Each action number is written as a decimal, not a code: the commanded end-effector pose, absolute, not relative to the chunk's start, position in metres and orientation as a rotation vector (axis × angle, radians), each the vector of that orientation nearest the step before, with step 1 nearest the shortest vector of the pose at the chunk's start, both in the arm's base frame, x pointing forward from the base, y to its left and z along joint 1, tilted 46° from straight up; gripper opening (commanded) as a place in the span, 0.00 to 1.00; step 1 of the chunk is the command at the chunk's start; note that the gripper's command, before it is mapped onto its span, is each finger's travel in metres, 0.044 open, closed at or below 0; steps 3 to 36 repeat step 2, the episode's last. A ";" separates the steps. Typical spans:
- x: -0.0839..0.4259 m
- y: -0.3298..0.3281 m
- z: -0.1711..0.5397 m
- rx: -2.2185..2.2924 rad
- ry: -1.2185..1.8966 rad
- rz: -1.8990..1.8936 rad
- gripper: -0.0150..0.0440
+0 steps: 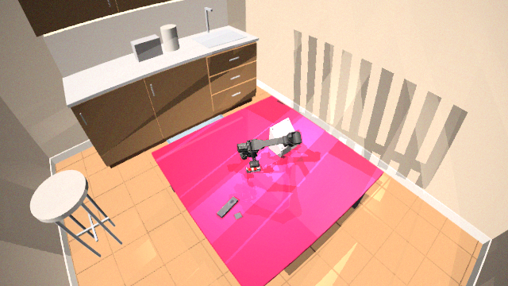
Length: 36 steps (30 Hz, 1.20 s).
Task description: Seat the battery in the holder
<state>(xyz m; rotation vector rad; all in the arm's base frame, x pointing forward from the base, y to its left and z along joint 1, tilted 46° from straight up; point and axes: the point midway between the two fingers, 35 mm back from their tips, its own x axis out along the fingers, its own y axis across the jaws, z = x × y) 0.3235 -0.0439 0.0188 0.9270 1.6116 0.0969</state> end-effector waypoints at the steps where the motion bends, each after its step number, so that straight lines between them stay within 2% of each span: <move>1: 0.323 -0.045 0.019 0.918 1.614 0.097 1.00; 36: 0.323 -0.045 0.019 0.918 1.614 0.097 1.00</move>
